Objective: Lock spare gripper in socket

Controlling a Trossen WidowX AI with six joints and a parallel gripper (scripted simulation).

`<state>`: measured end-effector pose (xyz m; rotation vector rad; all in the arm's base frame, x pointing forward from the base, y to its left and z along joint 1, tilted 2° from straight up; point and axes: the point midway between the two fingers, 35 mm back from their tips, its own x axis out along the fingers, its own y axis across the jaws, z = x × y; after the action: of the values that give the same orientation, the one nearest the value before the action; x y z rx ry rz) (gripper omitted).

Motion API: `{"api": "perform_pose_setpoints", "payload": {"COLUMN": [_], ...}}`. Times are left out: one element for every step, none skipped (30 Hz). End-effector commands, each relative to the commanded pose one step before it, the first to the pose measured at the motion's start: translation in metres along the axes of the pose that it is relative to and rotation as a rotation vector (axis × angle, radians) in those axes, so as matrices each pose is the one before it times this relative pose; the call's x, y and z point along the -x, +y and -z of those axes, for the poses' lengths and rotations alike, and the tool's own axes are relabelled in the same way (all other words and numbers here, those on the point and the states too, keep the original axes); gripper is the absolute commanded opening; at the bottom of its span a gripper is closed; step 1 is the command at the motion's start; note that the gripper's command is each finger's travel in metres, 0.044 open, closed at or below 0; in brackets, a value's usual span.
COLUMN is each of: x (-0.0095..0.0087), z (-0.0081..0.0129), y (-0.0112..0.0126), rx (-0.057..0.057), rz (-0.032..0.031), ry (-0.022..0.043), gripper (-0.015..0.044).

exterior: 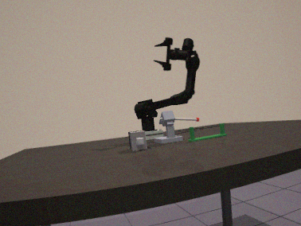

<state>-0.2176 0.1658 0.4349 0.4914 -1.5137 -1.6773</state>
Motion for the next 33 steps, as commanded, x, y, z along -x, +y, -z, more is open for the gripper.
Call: {"api": "perform_pose_setpoints", "payload": {"x": [-0.00083,-0.00249,-0.00414,-0.00578,-0.00737,-0.0085,-0.00873,-0.00878,-0.00874,-0.00861,-0.00841,-0.00879,-0.00931,-0.00927,-0.00918,-0.00909,-0.009,-0.00891,-0.00882,-0.00873,-0.00864,-0.00855,-0.00846,-0.00837,-0.00828,-0.0082,-0.00812,-0.00803,-0.00795,-0.00788,-0.0078,-0.00773,-0.00765], "z": [0.00093,0.00278,0.00462,0.00643,0.00814,0.00918,0.00895,0.00844,0.00785,0.00722,0.00655,0.00651,0.00673,0.0065,0.00624,0.00597,0.00569,0.00541,0.00513,0.00485,0.00456,0.00427,0.00398,0.00368,0.00339,0.00309,0.00279,0.0025,0.0022,0.0019,0.0016,0.0013,0.001], "y": [0.00059,0.00177,0.00294,0.00412,0.00528,0.00608,0.00614,0.00605,0.00593,0.00579,0.00562,0.00596,0.00657,0.00682,0.00702,0.00721,0.0074,0.00757,0.00774,0.00789,0.00804,0.00818,0.00831,0.00843,0.00854,0.00864,0.00873,0.00882,0.00889,0.00895,0.00901,0.00905,0.00909], "rx": [0.0033,0.01,0.0166,0.0231,0.0294,0.0342,0.0361,0.0378,0.0393,0.0406,0.0416,0.045,0.0482,0.0485,0.0486,0.0486,0.0487,0.0488,0.0489,0.049,0.0491,0.0492,0.0493,0.0494,0.0495,0.0496,0.0498,0.0499,0.0501,0.0502,0.0503,0.0505,0.0506], "rz": [-0.00053,-0.00162,-0.00282,-0.0042,-0.00581,-0.00712,-0.00738,-0.00737,-0.00738,-0.00738,-0.00737,-0.00837,-0.0102,-0.01157,-0.01285,-0.01411,-0.01533,-0.01652,-0.01768,-0.0188,-0.01988,-0.02092,-0.02192,-0.02288,-0.0238,-0.02467,-0.02549,-0.02628,-0.02701,-0.02771,-0.02835,-0.02896,-0.02952], "ry": [0.0036,0.0108,0.01801,0.02524,0.03229,0.03714,0.03754,0.03701,0.03617,0.03504,0.03365,0.03493,0.03704,0.03688,0.03646,0.03599,0.03547,0.0349,0.0343,0.03365,0.03297,0.03225,0.0315,0.03072,0.02992,0.02909,0.02824,0.02738,0.02649,0.0256,0.02469,0.02378,0.02286], "gripper": [0.0374,0.0347,0.0321,0.03,0.03,0.03,0.03,0.03,0.03,0.03,0.03,0.03,0.03,0.03,0.03,0.03,0.03,0.03,0.03,0.03,0.03,0.03,0.03,0.03,0.03,0.03,0.03,0.03,0.03,0.03,0.03,0.03,0.03]}}
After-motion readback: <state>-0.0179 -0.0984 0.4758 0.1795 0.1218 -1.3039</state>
